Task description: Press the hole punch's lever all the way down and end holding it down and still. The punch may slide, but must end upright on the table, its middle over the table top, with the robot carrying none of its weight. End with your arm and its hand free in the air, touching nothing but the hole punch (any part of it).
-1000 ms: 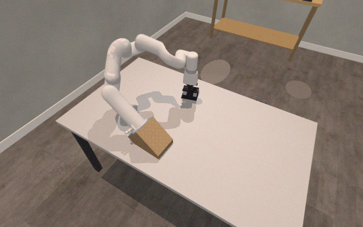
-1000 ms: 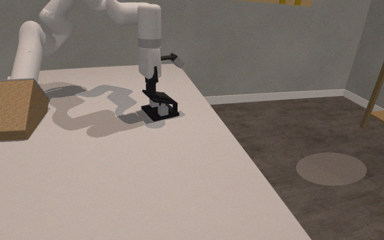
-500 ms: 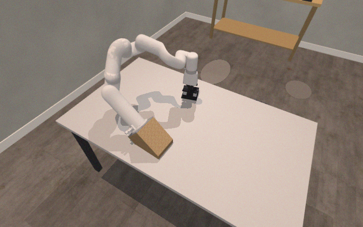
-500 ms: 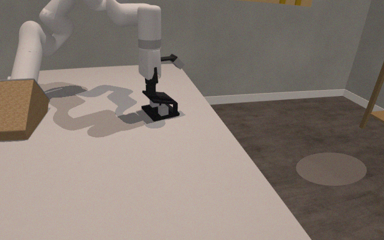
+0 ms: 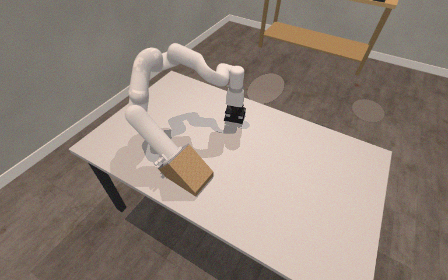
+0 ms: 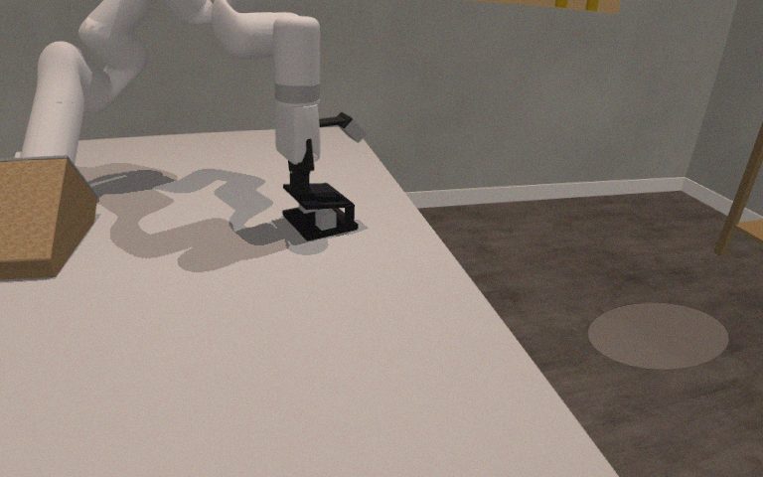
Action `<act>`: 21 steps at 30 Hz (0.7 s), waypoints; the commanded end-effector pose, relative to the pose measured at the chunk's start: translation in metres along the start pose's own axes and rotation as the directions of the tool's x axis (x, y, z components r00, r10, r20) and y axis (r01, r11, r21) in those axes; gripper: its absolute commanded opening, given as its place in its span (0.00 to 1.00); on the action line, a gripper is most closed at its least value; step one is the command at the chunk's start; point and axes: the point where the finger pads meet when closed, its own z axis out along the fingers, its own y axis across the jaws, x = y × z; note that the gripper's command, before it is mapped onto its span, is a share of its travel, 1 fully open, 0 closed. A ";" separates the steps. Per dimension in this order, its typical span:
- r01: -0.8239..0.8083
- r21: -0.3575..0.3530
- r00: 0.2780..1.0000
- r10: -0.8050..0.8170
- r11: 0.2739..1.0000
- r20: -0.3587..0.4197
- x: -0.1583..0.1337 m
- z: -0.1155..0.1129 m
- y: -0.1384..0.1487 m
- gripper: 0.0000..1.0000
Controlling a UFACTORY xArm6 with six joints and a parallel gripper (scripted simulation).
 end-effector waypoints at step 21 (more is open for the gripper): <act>0.001 -0.002 1.000 -0.001 1.000 -0.002 0.001 0.007 0.000 0.00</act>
